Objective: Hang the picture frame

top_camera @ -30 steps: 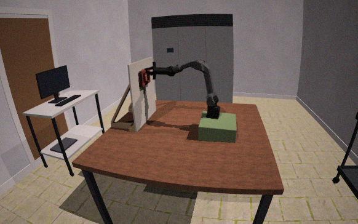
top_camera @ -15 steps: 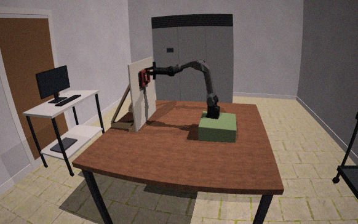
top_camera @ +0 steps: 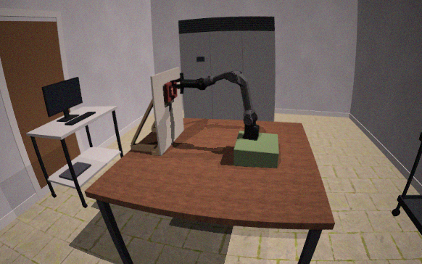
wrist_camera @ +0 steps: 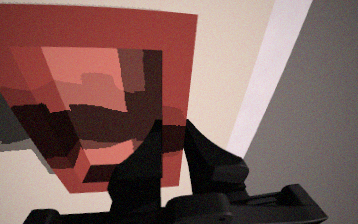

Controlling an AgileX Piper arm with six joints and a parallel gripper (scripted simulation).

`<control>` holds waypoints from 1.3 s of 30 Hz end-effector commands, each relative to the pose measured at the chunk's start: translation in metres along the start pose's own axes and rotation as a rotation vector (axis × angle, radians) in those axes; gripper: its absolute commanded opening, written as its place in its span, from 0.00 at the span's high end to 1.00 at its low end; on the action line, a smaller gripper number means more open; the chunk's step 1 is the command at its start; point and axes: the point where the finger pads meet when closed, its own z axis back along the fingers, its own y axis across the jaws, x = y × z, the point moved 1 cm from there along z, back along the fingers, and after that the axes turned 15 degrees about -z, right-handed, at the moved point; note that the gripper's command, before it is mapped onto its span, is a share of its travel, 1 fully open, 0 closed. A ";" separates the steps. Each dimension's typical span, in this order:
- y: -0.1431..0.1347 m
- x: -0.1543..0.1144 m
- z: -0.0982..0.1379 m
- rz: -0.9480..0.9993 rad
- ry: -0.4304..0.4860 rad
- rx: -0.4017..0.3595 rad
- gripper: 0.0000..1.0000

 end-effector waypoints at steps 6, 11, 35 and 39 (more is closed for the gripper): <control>-0.005 0.003 0.001 0.001 -0.007 -0.012 1.00; -0.005 0.003 0.001 0.001 -0.007 -0.012 0.37; -0.005 0.003 0.001 0.001 -0.006 -0.011 0.37; -0.005 0.003 0.001 0.001 -0.006 -0.011 0.37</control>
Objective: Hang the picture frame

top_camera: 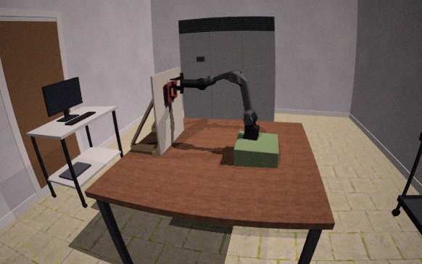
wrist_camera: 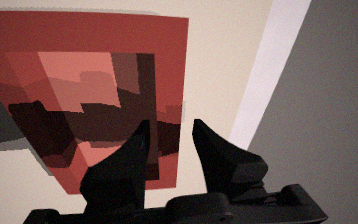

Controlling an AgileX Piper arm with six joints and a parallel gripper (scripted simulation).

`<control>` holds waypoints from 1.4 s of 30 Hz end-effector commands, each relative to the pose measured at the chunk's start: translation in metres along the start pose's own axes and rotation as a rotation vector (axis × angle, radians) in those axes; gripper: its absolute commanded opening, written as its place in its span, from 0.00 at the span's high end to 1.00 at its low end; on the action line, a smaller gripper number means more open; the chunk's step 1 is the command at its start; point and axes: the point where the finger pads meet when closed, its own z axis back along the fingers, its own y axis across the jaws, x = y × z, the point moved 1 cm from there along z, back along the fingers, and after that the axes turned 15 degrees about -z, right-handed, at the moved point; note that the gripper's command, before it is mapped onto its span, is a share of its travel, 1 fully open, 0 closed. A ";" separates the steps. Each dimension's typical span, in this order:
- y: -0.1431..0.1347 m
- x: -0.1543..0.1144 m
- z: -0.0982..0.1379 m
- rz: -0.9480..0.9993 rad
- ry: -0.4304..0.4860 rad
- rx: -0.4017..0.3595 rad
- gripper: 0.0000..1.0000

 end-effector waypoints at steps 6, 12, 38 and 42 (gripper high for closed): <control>-0.004 0.002 0.001 0.002 -0.004 -0.007 0.37; -0.003 0.002 0.002 0.001 -0.003 -0.007 0.37; -0.003 0.002 0.013 0.002 -0.003 -0.007 0.37; -0.003 0.002 0.013 0.002 -0.003 -0.007 0.37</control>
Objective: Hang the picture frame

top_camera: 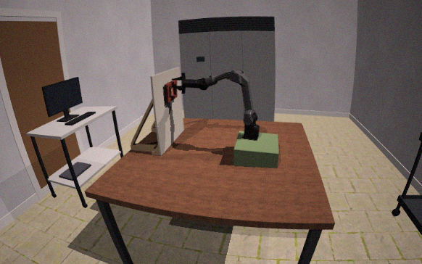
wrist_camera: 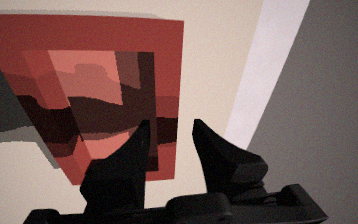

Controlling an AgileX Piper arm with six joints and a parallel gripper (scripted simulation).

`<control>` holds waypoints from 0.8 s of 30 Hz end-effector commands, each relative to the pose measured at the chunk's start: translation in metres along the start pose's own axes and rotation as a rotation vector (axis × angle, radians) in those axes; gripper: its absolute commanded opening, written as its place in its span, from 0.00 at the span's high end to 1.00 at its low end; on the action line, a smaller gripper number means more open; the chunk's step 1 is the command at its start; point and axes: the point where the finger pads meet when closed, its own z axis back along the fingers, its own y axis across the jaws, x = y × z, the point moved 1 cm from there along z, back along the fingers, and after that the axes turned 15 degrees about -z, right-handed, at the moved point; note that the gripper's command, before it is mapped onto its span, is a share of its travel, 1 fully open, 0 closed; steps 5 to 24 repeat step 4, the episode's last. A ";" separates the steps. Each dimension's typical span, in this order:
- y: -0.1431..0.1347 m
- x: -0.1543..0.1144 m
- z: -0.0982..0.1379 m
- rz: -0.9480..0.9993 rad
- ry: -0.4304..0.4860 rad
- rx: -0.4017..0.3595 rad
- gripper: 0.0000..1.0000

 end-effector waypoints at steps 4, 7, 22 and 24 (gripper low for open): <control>-0.002 0.001 0.001 0.001 -0.001 -0.005 0.37; -0.002 0.001 0.001 0.001 -0.001 -0.005 0.37; -0.002 0.001 0.001 0.001 -0.001 -0.005 0.37; -0.002 0.001 0.001 0.001 -0.001 -0.005 0.37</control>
